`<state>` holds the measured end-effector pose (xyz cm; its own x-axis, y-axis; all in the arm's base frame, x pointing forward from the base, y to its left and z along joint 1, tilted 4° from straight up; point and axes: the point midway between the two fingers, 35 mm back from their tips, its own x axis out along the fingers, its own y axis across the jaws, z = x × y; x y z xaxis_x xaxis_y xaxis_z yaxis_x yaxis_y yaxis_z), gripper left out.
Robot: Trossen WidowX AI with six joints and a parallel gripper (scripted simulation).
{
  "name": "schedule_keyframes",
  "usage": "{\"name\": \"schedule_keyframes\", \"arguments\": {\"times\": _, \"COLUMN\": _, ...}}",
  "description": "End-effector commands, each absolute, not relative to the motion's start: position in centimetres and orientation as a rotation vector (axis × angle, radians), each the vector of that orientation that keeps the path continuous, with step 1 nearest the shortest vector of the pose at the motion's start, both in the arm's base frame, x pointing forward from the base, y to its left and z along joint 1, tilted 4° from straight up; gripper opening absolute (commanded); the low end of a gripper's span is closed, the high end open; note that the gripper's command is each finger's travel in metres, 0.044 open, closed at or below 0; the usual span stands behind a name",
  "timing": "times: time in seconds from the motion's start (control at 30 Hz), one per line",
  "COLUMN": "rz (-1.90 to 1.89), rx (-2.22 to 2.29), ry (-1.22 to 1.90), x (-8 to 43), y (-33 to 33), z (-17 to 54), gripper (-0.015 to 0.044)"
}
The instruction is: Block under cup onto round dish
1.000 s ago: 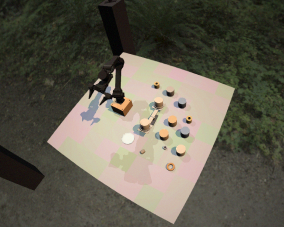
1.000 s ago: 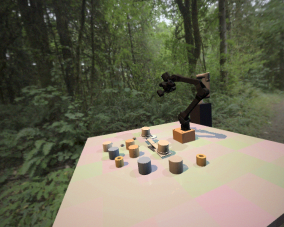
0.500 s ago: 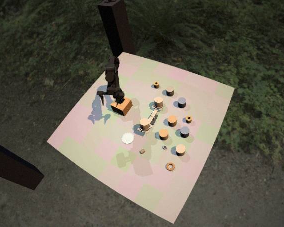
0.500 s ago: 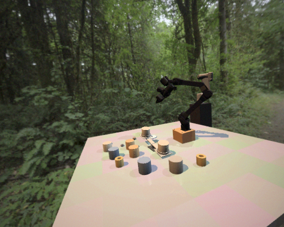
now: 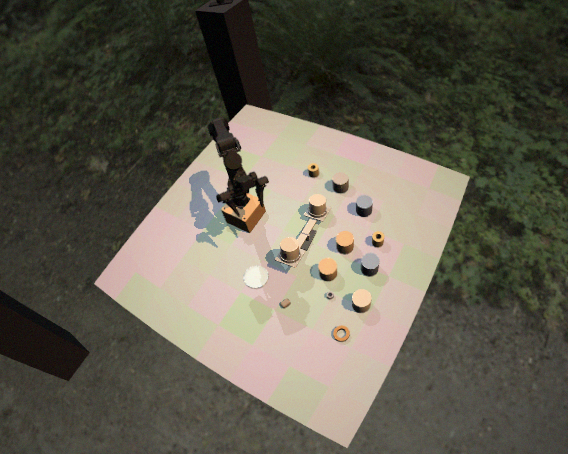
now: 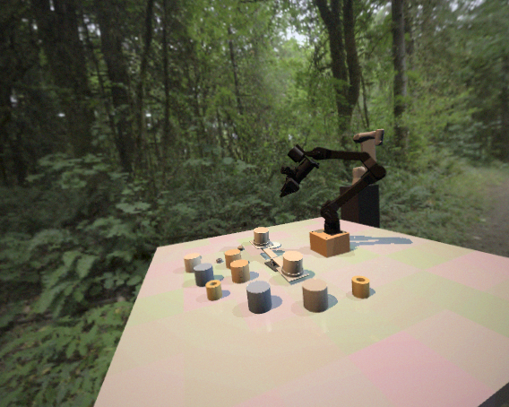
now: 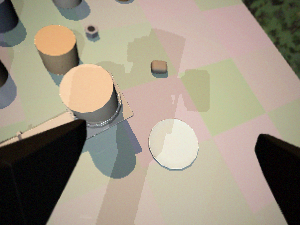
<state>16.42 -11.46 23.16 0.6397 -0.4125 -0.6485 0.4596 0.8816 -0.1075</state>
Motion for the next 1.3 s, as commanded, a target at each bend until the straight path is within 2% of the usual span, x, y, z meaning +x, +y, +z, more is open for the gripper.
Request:
{"name": "schedule_keyframes", "arguments": {"times": 0.0, "rz": -0.338, "rx": 0.044, "ry": 0.723, "x": 17.2, "y": -8.8, "z": 21.9, "gripper": 0.0440}}
{"name": "schedule_keyframes", "arguments": {"times": 0.47, "rz": 0.120, "rx": -0.010, "ry": 0.718, "x": 17.9, "y": -1.0, "z": 18.4, "gripper": 0.0440}}
{"name": "schedule_keyframes", "arguments": {"times": 0.73, "rz": 0.123, "rx": 0.010, "ry": 0.727, "x": 18.0, "y": -0.8, "z": 18.4, "gripper": 0.0440}}
{"name": "schedule_keyframes", "arguments": {"times": 1.27, "rz": -0.015, "rx": 0.481, "ry": 0.970, "x": 21.4, "y": 1.2, "z": 18.2, "gripper": 0.0440}}
